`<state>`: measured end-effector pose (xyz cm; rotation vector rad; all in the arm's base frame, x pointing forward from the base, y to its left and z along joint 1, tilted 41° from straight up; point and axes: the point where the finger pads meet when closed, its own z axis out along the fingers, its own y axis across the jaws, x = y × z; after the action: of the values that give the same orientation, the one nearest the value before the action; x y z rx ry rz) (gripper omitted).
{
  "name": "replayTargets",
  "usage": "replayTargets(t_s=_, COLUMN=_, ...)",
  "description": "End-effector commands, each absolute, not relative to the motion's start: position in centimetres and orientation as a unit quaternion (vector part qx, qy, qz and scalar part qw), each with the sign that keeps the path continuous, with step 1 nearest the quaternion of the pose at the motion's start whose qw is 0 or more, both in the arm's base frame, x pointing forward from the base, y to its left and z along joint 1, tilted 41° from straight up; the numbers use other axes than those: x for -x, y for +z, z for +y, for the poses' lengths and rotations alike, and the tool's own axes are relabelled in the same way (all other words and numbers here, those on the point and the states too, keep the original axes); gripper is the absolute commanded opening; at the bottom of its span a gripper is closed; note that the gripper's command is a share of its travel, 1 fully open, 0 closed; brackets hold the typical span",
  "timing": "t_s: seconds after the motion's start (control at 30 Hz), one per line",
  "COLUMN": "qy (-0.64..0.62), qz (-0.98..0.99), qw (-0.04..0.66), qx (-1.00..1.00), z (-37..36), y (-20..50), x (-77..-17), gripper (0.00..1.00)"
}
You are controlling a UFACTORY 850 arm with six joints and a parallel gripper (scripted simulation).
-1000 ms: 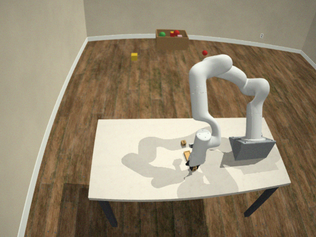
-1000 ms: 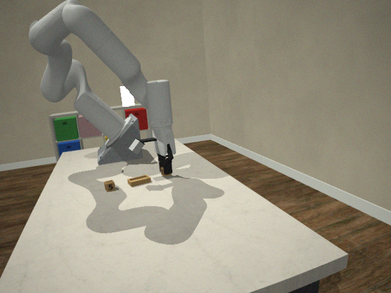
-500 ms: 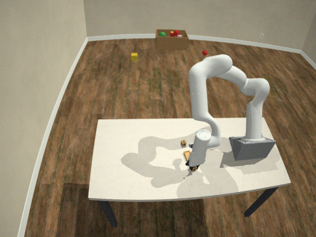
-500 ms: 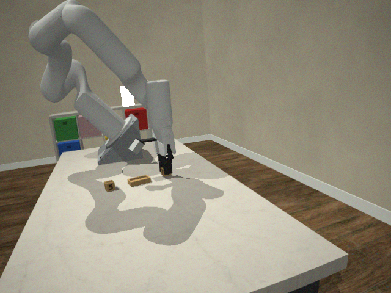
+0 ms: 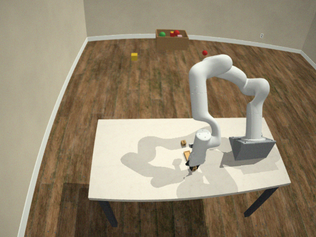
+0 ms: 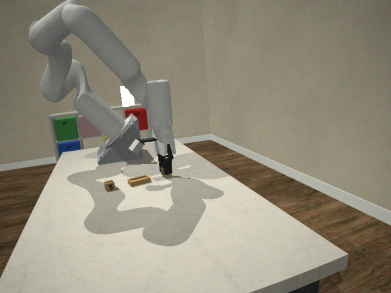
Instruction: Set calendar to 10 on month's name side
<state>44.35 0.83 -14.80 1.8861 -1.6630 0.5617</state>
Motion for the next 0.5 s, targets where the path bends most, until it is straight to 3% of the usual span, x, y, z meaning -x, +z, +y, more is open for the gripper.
replayTargets(t_s=0.0, qy=0.21, qz=-0.62, qw=0.278, qx=-0.703, z=0.89, y=-14.77, x=-44.43, gripper=0.27)
replayTargets(t_s=0.47, qy=0.21, qz=-0.62, qw=0.278, qx=-0.703, z=0.71, y=-14.98, x=-44.41, gripper=0.27)
